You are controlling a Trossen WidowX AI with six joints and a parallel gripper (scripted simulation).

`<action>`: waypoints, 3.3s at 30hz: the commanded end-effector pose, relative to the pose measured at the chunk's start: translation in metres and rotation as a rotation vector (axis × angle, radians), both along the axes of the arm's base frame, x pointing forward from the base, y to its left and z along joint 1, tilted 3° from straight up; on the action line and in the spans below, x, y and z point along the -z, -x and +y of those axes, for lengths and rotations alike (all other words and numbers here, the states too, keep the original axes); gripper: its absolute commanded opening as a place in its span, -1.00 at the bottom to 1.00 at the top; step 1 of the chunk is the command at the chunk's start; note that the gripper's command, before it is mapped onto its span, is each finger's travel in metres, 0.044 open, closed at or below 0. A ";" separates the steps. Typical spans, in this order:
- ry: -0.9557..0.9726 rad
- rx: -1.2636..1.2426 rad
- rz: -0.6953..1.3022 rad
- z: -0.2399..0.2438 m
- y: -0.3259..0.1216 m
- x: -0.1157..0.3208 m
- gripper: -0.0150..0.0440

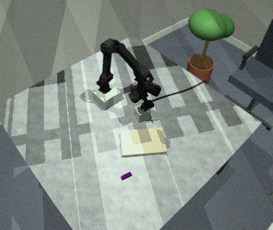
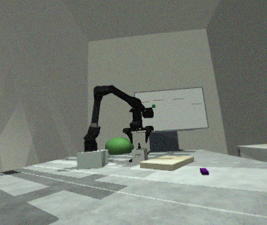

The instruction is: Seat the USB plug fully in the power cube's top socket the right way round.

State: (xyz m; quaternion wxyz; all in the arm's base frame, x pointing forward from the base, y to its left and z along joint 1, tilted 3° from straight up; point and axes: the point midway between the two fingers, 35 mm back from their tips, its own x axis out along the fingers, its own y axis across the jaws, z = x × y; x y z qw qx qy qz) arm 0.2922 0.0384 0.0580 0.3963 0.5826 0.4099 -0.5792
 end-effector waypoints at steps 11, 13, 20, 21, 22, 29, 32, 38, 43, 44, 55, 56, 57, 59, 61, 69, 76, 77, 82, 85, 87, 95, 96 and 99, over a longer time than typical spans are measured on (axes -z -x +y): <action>0.000 0.000 0.003 0.000 0.000 0.002 0.38; 0.000 0.000 0.003 0.000 0.000 0.002 0.20; 0.000 0.000 0.003 0.000 0.000 0.002 -0.42; 0.000 0.000 0.003 0.000 0.000 0.002 -0.49; 0.000 0.000 0.003 0.000 0.000 0.002 -0.49; 0.000 0.000 0.003 0.000 0.000 0.002 -0.49; 0.000 0.000 0.003 0.000 0.000 0.002 -0.49; 0.000 0.000 0.003 0.000 0.000 0.002 -0.49; 0.000 0.000 0.003 0.000 0.000 0.000 -0.49; 0.000 0.000 0.003 0.000 0.000 -0.001 -0.49; 0.001 0.000 0.003 0.000 0.000 -0.008 -0.49; 0.001 0.000 0.003 0.000 0.000 -0.009 -0.49; 0.001 0.000 0.003 0.000 0.000 -0.009 -0.49; 0.001 0.000 0.003 0.000 0.000 -0.011 -0.49; 0.001 0.000 0.003 0.000 0.000 -0.012 -0.49; 0.001 0.000 0.003 0.000 0.000 -0.017 -0.49; 0.001 0.000 0.003 -0.001 0.000 -0.022 -0.49; 0.001 0.000 0.003 -0.001 0.000 -0.023 -0.49; 0.001 0.000 0.003 -0.001 0.000 -0.026 -0.49; 0.001 0.000 0.003 -0.001 0.000 -0.028 -0.49; 0.001 0.000 0.003 -0.001 0.000 -0.028 -0.49; 0.000 -0.084 0.006 -0.001 0.000 -0.026 -0.49; 0.000 -0.108 0.006 -0.001 0.000 -0.025 -0.49; -0.001 -0.190 0.005 -0.001 0.000 -0.025 -0.49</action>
